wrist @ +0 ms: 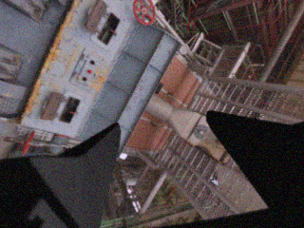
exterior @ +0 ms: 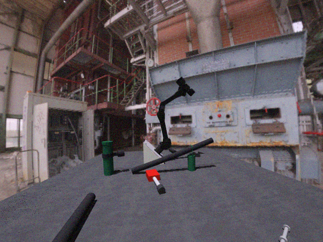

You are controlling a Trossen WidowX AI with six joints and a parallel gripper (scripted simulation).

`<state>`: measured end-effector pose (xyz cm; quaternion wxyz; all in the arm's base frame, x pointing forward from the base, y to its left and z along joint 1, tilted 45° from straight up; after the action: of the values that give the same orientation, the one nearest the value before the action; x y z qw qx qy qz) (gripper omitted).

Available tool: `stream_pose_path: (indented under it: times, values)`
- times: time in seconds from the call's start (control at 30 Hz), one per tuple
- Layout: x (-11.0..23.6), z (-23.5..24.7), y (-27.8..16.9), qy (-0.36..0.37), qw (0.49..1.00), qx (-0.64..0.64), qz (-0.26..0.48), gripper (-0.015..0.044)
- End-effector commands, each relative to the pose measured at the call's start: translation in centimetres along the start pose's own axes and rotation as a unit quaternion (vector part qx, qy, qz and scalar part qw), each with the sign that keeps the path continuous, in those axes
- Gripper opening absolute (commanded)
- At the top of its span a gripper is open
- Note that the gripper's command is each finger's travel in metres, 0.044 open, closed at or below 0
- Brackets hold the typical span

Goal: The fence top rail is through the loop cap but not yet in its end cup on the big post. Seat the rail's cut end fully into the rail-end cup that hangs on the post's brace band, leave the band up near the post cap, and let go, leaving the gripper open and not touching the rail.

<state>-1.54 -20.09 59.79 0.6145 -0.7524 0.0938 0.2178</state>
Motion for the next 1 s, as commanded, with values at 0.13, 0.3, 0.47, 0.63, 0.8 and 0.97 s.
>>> stream_pose_path:
  times: [0.13,0.3,0.47,0.63,0.8,0.97]
  values:
    - [-1.8,3.1,-0.6,0.053,0.997,-0.044,0.033,0.0440]
    - [-3.3,8.9,-1.6,0.147,0.980,-0.111,0.073,0.0440]
    - [-3.3,12.7,-2.9,0.191,0.965,-0.123,0.131,0.0440]
    - [-2.4,17.7,-4.1,0.266,0.930,-0.176,0.183,0.0440]
    - [0.6,23.3,-5.5,0.347,0.868,-0.237,0.264,0.0440]
    - [4.9,27.5,-6.7,0.405,0.794,-0.286,0.352,0.0440]
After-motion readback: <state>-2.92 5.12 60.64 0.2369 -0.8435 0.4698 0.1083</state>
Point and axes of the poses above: the point midway between the two fingers, 35 mm back from their tips, its own x axis back along the fingers, its own z axis across the jaws, y = z × x, the point moved 9 cm from there along x, back along the fingers, and after that the axes turned 13 degrees about -x, right-handed, at the moved point
